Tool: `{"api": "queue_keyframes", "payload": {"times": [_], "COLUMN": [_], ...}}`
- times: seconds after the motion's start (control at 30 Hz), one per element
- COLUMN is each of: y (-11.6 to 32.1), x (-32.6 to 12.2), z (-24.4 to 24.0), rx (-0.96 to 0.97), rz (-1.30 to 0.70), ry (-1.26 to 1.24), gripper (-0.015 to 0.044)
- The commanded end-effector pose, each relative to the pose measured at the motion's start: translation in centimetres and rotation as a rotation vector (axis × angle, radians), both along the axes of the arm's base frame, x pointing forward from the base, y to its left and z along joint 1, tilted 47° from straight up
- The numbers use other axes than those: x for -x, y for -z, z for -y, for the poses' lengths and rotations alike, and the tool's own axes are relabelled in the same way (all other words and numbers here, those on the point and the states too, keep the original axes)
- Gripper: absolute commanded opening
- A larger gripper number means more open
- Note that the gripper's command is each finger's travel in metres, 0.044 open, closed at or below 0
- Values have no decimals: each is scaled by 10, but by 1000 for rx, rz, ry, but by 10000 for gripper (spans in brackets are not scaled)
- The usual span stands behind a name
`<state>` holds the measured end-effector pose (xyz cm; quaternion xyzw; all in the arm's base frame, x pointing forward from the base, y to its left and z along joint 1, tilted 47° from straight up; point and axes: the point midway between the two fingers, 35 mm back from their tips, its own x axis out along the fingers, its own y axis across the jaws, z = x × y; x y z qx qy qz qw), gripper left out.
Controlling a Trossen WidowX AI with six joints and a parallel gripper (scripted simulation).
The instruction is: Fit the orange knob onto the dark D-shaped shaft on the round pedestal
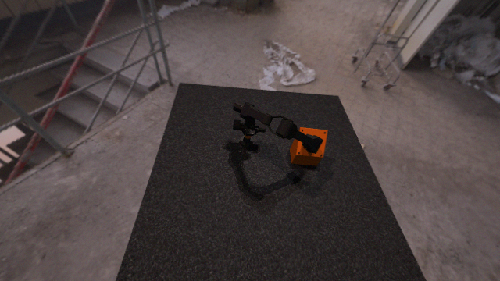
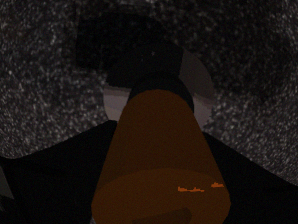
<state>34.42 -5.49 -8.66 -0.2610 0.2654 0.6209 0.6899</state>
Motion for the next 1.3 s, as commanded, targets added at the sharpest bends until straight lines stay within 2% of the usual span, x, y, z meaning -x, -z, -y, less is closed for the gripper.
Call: {"api": "queue_keyframes", "payload": {"times": [0.0,0.53,0.8,1.27], "y": [-2,-2,0,-1], "x": [-3,-1,1,-2], "z": [1,2,1,1], "rx": [3,3,22,22], "rz": [9,8,159,159], "ry": [-2,-2,-146,-146], "gripper": [0,0,0,0]}}
